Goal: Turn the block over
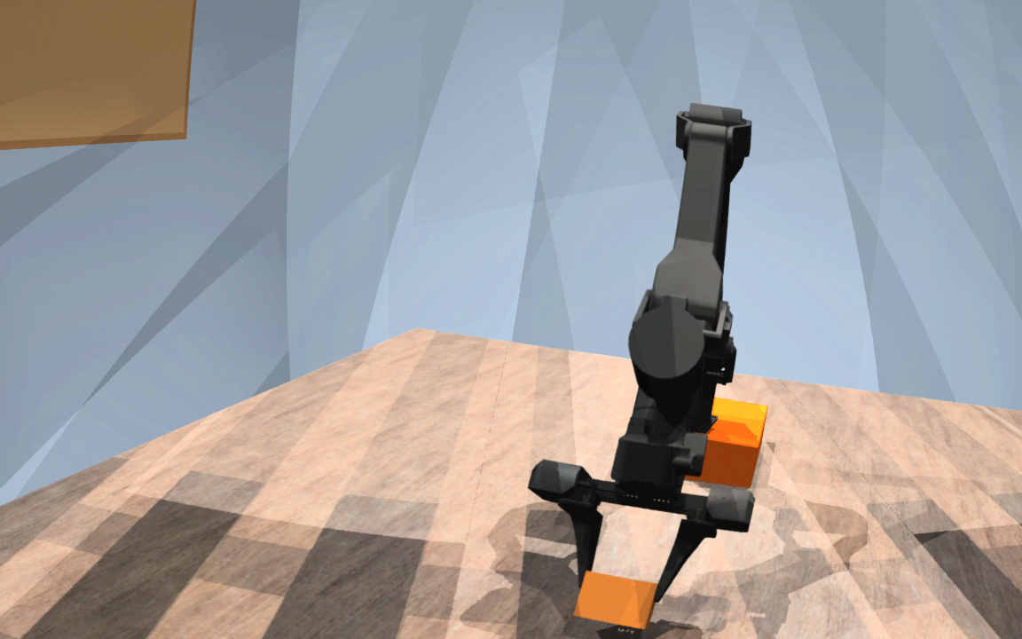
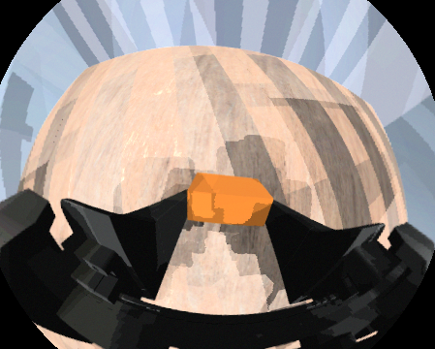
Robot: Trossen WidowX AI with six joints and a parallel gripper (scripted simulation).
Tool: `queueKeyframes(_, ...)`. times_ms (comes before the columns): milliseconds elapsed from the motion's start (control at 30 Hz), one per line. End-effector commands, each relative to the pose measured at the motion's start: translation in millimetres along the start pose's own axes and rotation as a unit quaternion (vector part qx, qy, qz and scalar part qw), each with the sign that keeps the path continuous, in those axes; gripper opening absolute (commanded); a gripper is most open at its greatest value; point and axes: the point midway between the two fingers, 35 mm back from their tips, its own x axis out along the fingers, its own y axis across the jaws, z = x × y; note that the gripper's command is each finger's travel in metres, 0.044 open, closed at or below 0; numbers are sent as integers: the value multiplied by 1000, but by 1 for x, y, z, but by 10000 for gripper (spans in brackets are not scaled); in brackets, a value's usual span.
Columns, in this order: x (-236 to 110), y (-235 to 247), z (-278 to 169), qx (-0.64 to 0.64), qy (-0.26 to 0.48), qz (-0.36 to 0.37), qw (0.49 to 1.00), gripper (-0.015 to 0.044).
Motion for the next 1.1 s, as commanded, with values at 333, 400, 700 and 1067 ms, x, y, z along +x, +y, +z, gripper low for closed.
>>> queueKeyframes(333,31,0,-9,1,-87,-3,996,0)
queueKeyframes(400,34,0,-11,1,-100,-3,995,0)
queueKeyframes(700,39,0,-17,0,-161,-4,987,0)
queueKeyframes(1067,32,-1,-26,2,-235,-3,972,0)
